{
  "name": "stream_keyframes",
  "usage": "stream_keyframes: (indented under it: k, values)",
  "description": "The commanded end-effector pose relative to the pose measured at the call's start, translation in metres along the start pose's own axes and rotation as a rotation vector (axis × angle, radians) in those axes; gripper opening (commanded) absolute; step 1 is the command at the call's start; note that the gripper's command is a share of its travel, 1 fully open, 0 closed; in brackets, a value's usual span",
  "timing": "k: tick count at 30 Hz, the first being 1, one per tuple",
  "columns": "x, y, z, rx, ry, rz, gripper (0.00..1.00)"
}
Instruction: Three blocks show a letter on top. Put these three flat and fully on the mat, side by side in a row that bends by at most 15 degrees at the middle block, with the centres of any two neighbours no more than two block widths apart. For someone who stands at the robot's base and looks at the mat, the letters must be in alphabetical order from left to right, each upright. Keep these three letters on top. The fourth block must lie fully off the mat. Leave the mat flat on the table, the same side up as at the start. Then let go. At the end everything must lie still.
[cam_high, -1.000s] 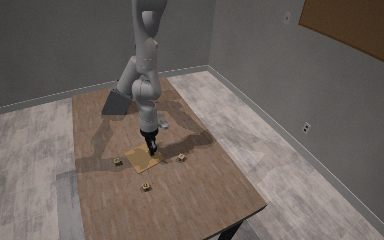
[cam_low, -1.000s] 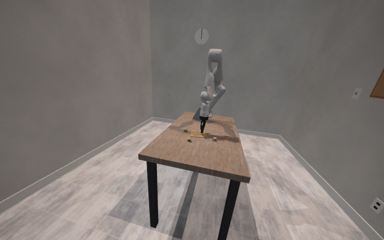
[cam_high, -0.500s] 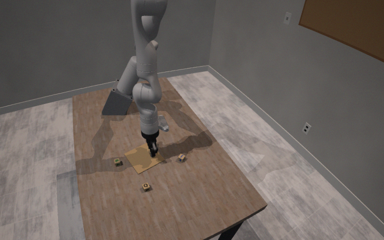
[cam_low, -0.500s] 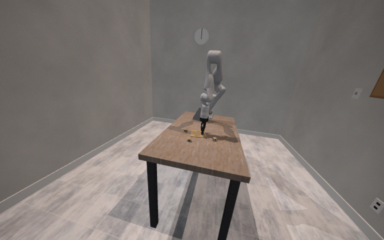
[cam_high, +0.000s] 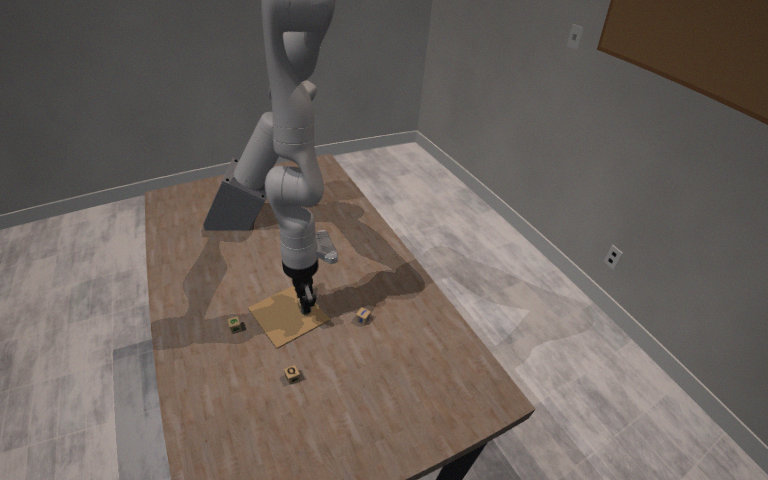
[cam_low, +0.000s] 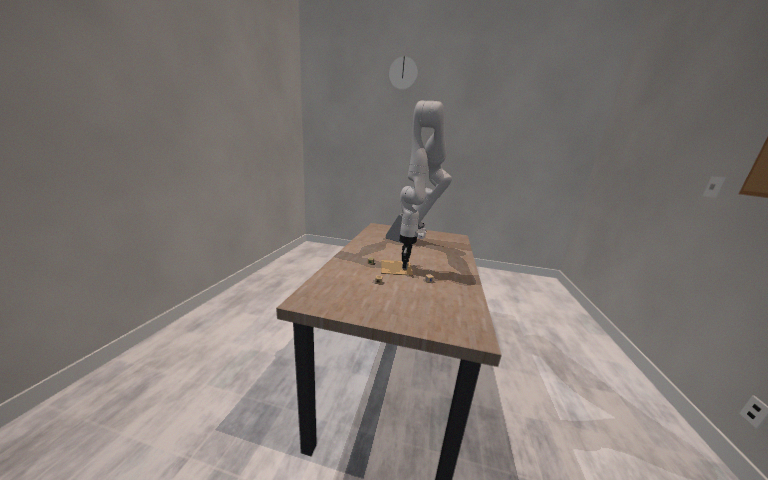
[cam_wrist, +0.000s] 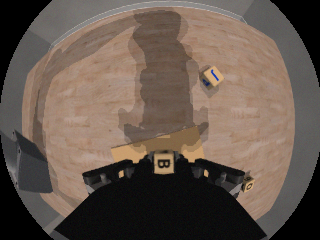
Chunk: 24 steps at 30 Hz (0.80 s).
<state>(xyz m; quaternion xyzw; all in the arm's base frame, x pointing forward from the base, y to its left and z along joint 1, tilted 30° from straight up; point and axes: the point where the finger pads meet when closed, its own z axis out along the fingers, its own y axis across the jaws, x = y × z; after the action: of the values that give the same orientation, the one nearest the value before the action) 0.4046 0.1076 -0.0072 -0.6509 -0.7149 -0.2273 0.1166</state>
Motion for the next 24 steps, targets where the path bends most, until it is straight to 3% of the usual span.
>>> stream_keyframes:
  k: [1, 24]
  values:
    - [-0.0002, 0.0004, -0.0005, -0.001, -0.001, 0.000, 0.21]
    - [-0.0002, 0.0005, 0.0017, -0.001, -0.001, 0.000, 0.21]
